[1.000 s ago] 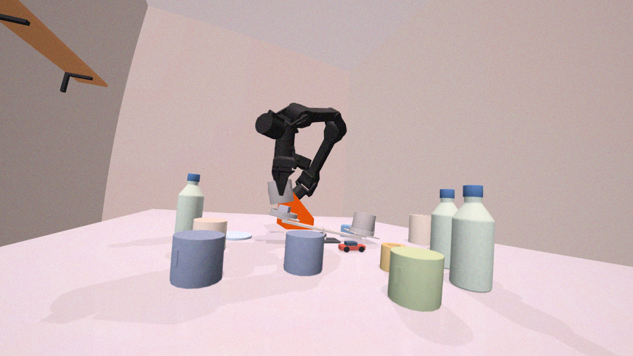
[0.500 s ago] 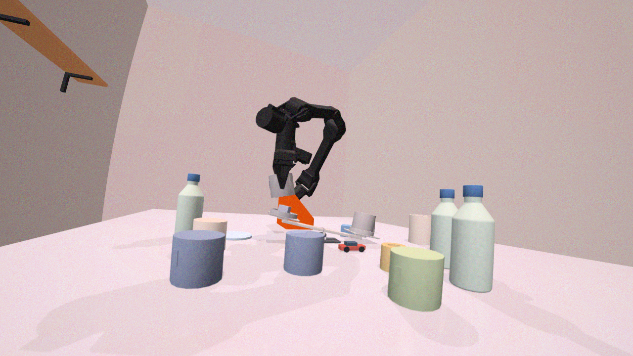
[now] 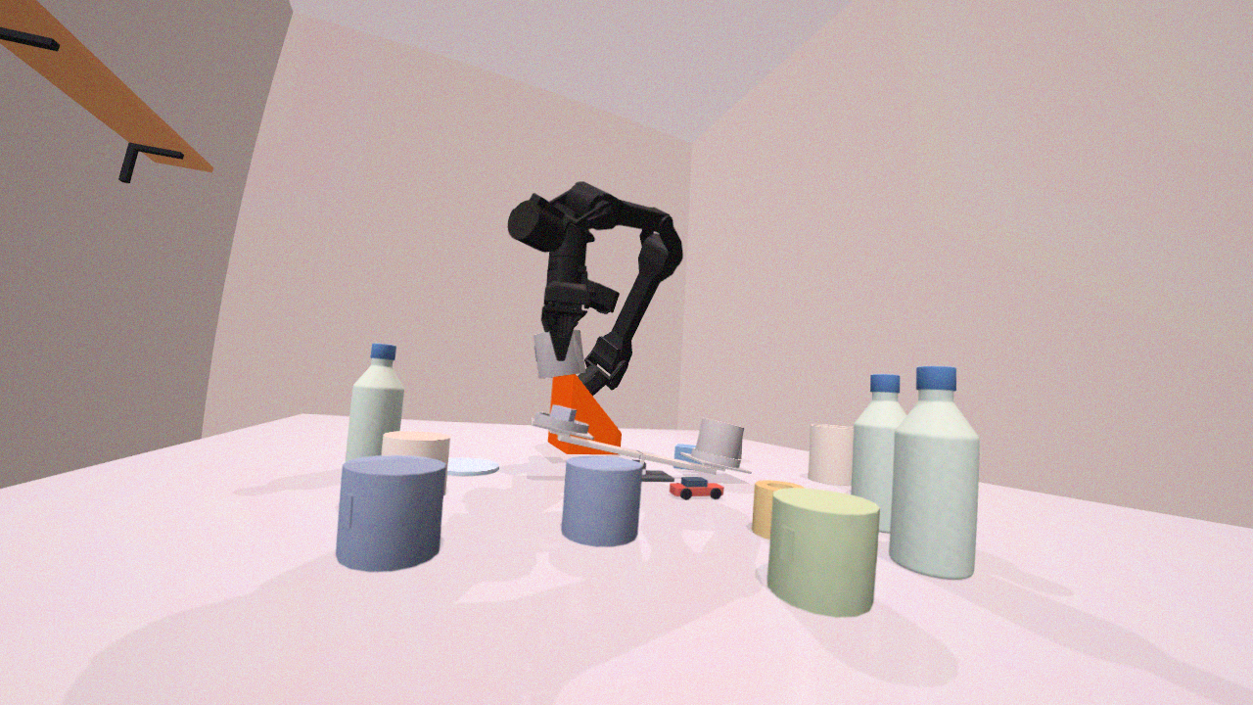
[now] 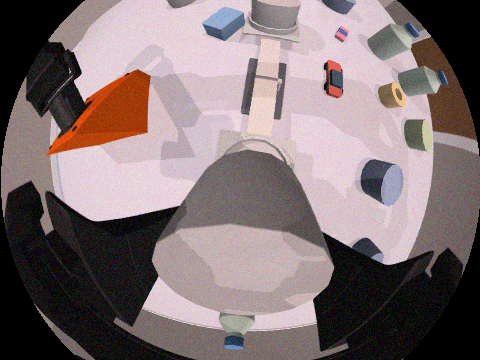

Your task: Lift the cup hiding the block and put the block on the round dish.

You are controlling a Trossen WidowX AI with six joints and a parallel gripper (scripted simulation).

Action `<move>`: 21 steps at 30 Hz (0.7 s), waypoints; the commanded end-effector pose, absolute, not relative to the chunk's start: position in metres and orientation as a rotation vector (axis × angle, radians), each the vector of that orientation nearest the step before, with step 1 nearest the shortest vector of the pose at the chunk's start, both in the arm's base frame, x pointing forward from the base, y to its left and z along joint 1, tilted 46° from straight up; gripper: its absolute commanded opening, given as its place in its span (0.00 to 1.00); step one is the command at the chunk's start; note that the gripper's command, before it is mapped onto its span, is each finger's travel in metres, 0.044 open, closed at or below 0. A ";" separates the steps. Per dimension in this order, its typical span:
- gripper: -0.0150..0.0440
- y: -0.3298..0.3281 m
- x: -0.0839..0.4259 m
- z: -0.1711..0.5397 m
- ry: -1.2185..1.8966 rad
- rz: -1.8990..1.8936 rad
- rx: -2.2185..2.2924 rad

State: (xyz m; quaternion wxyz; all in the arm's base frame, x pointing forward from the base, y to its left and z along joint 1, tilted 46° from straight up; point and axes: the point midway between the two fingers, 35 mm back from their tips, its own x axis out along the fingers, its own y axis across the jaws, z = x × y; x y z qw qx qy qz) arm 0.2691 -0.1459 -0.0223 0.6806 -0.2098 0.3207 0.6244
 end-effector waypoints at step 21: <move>0.25 -0.147 0.269 -0.021 0.720 1.401 -0.471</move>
